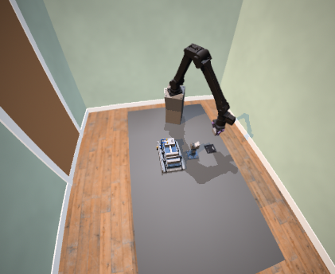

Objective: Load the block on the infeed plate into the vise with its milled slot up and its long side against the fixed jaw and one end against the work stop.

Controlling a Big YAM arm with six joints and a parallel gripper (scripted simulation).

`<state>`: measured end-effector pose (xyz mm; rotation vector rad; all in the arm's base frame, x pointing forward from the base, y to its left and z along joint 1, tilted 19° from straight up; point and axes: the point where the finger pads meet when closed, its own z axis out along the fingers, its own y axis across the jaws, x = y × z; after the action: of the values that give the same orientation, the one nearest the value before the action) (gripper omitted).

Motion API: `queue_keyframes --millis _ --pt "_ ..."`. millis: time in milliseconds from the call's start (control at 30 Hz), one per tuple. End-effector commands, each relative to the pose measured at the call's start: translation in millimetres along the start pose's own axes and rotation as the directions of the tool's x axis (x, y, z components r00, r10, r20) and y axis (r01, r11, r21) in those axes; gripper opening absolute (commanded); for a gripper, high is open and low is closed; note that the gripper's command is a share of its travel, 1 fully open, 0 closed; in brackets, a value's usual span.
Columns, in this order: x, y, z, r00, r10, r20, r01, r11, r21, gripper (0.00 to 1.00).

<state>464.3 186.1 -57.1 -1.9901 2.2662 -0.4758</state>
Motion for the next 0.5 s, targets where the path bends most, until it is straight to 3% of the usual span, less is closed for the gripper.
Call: queue_keyframes --millis 0,467 --pt "-11.5 -8.5 -20.8 1.0 0.001 0.023 -0.002 0.999 0.034 0.0" --pt "6.4 -15.9 -15.5 1.0 0.011 0.018 -0.011 0.999 0.03 0.0"
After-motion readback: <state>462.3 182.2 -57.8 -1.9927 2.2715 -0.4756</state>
